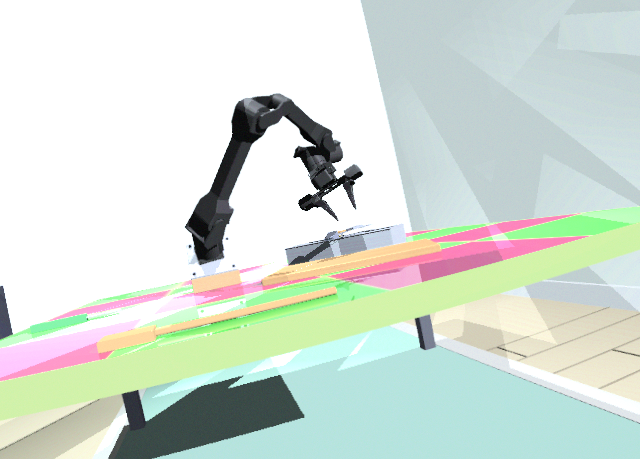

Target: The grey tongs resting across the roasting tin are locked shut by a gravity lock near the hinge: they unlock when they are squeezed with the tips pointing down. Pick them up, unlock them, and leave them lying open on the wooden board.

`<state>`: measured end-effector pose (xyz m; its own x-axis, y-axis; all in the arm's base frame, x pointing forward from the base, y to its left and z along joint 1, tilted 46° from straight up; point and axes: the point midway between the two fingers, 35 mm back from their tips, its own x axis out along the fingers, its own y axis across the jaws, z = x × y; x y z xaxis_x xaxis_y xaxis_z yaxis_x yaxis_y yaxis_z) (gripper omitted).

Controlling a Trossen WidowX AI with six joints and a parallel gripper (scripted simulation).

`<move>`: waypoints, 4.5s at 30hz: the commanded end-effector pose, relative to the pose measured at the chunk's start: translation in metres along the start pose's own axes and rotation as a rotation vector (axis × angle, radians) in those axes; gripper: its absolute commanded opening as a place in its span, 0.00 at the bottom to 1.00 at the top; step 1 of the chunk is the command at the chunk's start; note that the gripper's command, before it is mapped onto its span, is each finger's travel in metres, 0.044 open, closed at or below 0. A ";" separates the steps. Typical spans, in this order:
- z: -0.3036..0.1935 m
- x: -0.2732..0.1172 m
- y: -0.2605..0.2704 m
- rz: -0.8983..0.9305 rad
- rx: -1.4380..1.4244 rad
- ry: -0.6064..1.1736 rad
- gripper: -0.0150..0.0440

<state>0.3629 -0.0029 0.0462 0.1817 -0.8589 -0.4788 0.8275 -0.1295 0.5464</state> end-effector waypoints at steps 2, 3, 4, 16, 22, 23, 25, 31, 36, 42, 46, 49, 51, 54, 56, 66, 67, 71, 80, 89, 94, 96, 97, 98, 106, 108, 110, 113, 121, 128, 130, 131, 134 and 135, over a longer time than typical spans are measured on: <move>-0.027 -0.004 -0.046 0.150 0.282 -0.031 0.69; -0.027 -0.004 -0.046 0.150 0.282 -0.031 0.69; -0.027 -0.004 -0.046 0.150 0.282 -0.031 0.69; -0.032 -0.003 -0.042 0.150 0.282 -0.031 0.69; -0.033 -0.003 -0.042 0.150 0.283 -0.031 0.69; -0.033 -0.002 -0.042 0.150 0.282 -0.031 0.69; -0.033 0.000 -0.042 0.149 0.282 -0.030 0.69; -0.035 0.009 -0.041 0.145 0.282 -0.026 0.69; -0.036 0.018 -0.040 0.143 0.281 -0.023 0.69; -0.036 0.027 -0.039 0.142 0.281 -0.021 0.69; -0.036 0.034 -0.038 0.142 0.281 -0.020 0.69; -0.036 0.039 -0.037 0.142 0.281 -0.020 0.69; -0.035 0.042 -0.036 0.142 0.281 -0.020 0.69; -0.035 0.047 -0.035 0.143 0.281 -0.021 0.69; -0.034 0.050 -0.035 0.144 0.281 -0.021 0.69; -0.031 0.066 -0.032 0.149 0.282 -0.027 0.69; -0.030 0.067 -0.032 0.149 0.282 -0.028 0.69; -0.028 0.073 -0.030 0.152 0.282 -0.032 0.69; -0.030 0.073 -0.028 0.151 0.290 -0.025 0.52; -0.030 0.073 -0.028 0.151 0.290 -0.025 0.38; -0.030 0.073 -0.028 0.151 0.290 -0.025 0.33; -0.030 0.073 -0.028 0.151 0.290 -0.025 0.27; -0.030 0.073 -0.028 0.151 0.290 -0.025 0.23; -0.030 0.073 -0.028 0.151 0.290 -0.025 0.18; -0.032 0.046 -0.017 0.146 0.287 -0.023 0.00; -0.030 0.028 -0.011 0.146 0.285 -0.025 0.00; -0.026 0.009 -0.004 0.149 0.284 -0.030 0.00; -0.024 0.001 -0.002 0.151 0.283 -0.032 0.00; -0.024 0.001 -0.002 0.151 0.283 -0.032 0.00; -0.024 0.002 -0.002 0.147 0.283 -0.031 0.00; -0.024 0.003 -0.002 0.122 0.282 -0.027 0.00; -0.024 0.003 -0.002 0.103 0.281 -0.025 0.00; -0.024 0.005 -0.004 0.023 0.278 -0.013 0.00; -0.024 0.006 -0.004 -0.008 0.278 -0.008 0.00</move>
<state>0.3707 0.0048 0.0238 0.2155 -0.8812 -0.4208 0.6470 -0.1940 0.7374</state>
